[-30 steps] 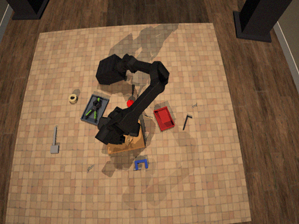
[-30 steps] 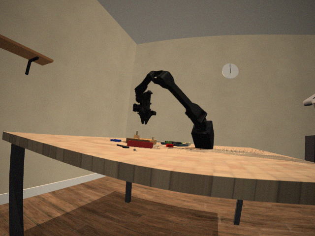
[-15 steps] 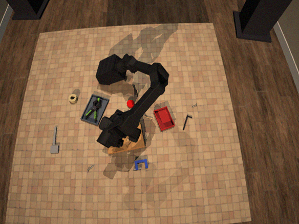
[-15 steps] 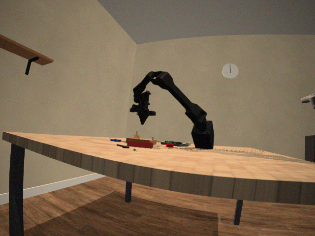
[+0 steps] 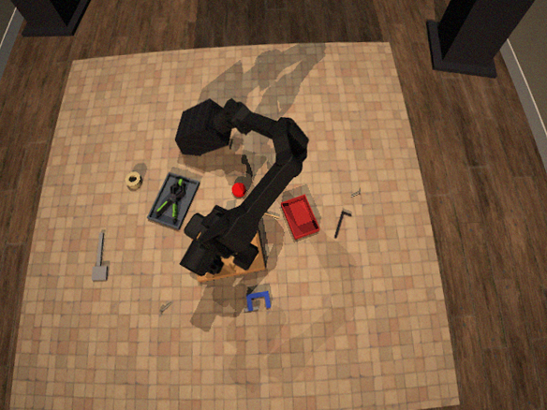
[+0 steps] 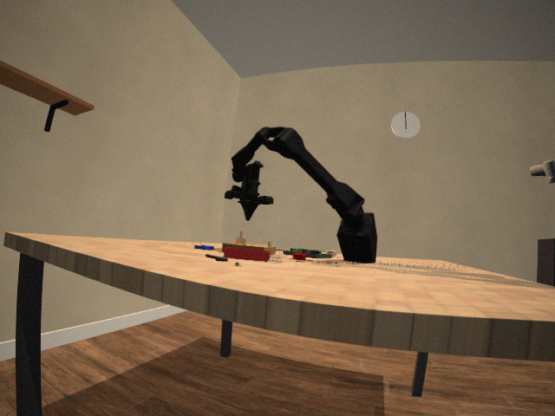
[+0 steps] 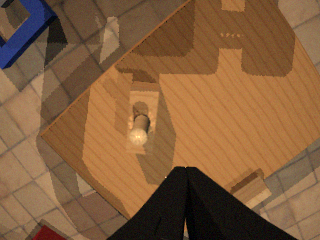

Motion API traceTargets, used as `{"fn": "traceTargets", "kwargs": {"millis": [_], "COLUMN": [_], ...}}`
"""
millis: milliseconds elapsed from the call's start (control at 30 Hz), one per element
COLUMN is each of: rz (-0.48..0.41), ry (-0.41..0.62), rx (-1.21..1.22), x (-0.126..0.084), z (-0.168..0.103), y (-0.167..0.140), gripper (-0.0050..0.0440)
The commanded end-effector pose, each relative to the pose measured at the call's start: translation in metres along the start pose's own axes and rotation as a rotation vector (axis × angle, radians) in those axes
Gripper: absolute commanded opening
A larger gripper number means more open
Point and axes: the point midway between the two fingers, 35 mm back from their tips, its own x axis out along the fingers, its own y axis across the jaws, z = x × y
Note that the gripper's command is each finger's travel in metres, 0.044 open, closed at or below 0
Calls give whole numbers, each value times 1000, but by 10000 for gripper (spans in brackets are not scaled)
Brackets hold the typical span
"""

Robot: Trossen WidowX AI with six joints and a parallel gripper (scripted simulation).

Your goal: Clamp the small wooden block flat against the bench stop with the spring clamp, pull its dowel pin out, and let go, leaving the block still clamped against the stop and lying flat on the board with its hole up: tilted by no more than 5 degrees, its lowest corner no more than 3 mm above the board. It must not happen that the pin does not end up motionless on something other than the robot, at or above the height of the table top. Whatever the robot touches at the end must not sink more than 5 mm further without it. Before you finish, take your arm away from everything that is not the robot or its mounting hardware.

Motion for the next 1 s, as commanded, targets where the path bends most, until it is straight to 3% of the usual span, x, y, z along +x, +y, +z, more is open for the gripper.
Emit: {"fn": "traceTargets", "kwargs": {"millis": [0,967], "rz": [4,5], "ry": [-1,1], "rx": [59,384], "x": [2,11], "z": [4,16], "y": [3,20], "gripper": [0,0]}}
